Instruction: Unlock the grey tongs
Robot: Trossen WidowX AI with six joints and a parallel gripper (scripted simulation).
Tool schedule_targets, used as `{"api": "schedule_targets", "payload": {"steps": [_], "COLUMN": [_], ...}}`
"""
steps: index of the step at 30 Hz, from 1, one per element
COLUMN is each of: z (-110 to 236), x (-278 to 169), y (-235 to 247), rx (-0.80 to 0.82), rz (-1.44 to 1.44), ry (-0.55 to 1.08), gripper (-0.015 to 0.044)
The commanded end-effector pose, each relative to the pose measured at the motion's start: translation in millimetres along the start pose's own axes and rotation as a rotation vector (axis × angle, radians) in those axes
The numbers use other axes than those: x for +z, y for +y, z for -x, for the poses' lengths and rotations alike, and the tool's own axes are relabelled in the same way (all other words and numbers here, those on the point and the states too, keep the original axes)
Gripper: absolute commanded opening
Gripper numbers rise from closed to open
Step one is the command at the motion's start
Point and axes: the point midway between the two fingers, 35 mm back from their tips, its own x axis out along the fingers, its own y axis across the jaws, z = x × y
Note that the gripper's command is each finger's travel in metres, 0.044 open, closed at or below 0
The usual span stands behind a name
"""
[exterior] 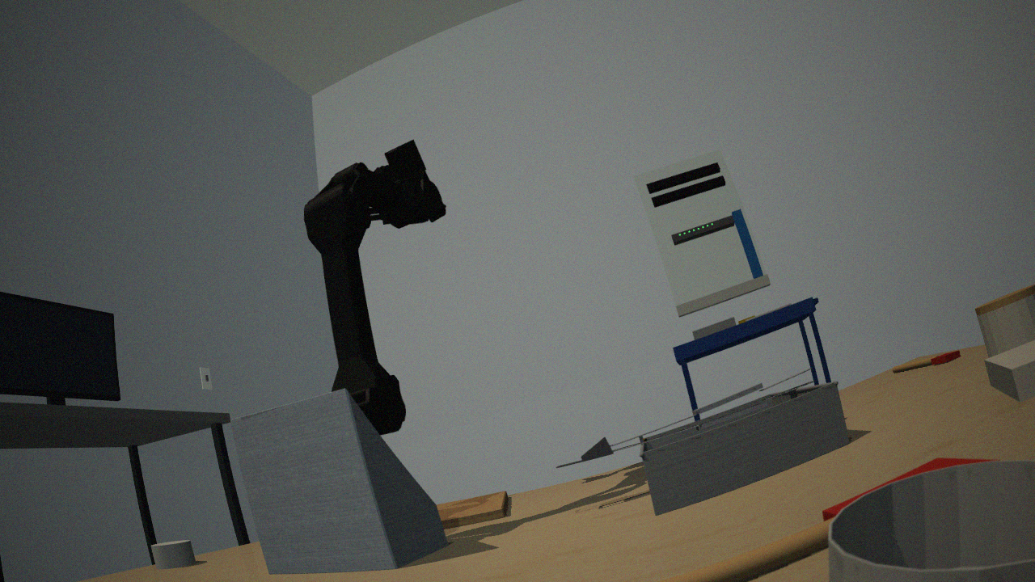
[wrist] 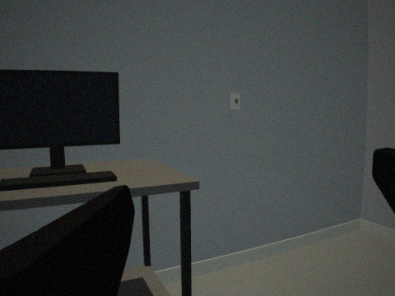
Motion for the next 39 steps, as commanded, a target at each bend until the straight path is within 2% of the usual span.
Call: {"api": "schedule_targets", "payload": {"steps": [1,5,6,13,19,28,39], "z": [0,-2,-3,0,27,107,251], "x": [-1,-18,-23,-83,-153,-238,-319], "y": [-1,-9,-12,-56,-99,-149,-174], "rx": [-0.001,-0.022,-0.036,-0.196,-0.387,-0.73,-1.231], "rz": [-0.004,-0.058,-0.064,-0.155,-0.326,-0.627,-1.097], "ry": [0.003,0.045,0.057,0.201,0.352,0.502,0.541], "gripper": [0.0374,0.0269,0.026,0.026,0.026,0.026,0.026]}}
